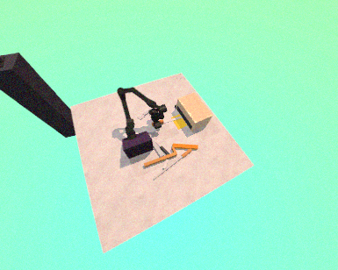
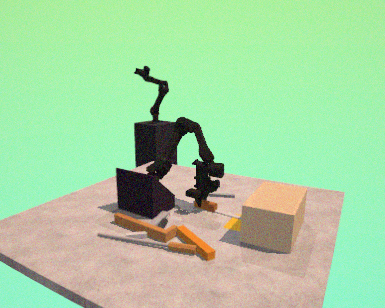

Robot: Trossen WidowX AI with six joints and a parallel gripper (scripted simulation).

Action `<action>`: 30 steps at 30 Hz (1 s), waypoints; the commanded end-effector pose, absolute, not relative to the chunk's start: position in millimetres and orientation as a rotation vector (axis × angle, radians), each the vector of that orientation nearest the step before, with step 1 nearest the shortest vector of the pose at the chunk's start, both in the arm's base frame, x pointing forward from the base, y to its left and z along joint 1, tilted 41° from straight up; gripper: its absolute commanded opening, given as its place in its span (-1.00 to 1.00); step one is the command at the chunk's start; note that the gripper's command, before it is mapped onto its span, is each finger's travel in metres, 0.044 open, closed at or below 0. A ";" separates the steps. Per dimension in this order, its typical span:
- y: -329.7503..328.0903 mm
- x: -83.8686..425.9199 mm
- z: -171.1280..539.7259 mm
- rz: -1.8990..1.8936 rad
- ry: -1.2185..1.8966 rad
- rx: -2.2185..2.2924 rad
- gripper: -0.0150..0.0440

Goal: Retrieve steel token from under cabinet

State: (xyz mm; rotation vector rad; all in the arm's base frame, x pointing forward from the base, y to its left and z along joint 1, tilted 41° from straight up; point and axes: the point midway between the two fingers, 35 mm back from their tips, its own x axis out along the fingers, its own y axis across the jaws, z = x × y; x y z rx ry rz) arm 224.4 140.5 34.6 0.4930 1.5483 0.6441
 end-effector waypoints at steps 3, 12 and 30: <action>139.8 214.3 34.2 0.641 1.554 0.495 -0.49; 139.2 203.3 34.6 0.641 1.554 0.495 -0.49; 142.3 203.9 39.3 0.600 1.572 0.536 -0.49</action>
